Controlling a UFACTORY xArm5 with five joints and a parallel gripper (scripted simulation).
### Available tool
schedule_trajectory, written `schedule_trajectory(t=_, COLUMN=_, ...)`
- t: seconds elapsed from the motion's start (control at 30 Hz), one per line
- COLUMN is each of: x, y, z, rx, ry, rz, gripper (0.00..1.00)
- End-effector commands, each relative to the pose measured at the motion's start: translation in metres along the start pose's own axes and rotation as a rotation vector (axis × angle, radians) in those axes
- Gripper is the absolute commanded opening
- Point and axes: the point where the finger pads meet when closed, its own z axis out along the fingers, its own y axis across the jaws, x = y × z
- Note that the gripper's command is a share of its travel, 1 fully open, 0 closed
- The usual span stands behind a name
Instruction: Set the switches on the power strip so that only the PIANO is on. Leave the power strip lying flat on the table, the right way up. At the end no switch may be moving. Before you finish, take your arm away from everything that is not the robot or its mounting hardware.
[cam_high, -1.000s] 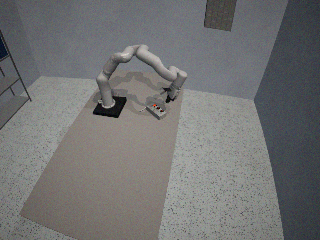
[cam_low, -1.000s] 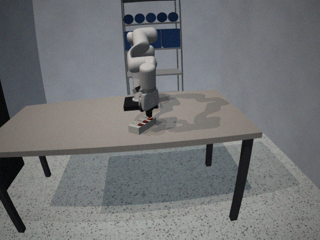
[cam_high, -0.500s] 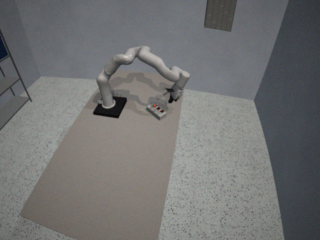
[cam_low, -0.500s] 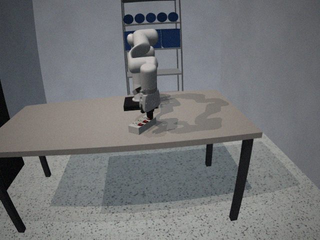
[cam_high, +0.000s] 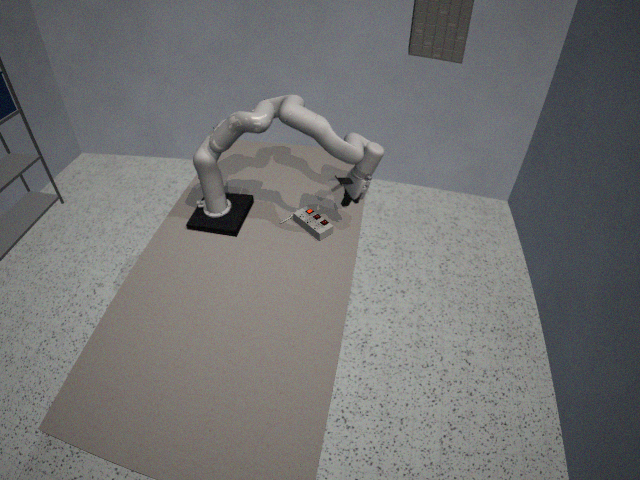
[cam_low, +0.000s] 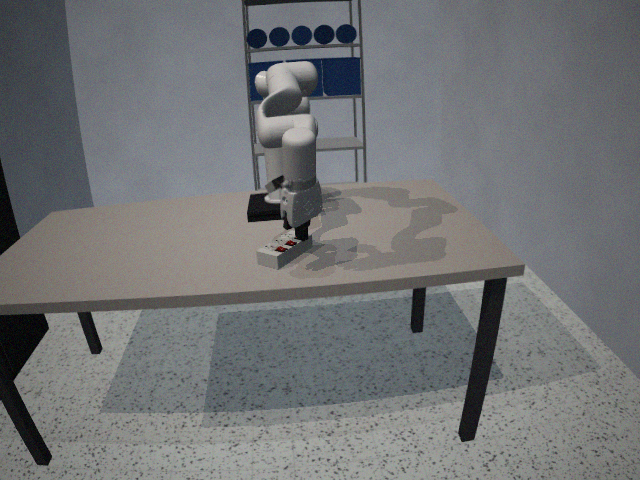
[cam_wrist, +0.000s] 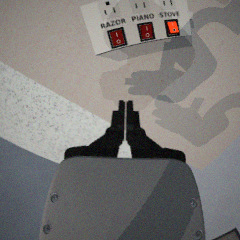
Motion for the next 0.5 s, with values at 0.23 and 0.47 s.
schedule_trajectory(t=0.23, x=-0.001, y=-0.001, z=-0.003, rx=0.002, ry=-0.003, rz=-0.001, gripper=0.0)
schedule_trajectory(t=0.47, x=-0.015, y=-0.008, z=-0.007, rx=0.008, ry=-0.01, rz=-0.027, gripper=0.0)
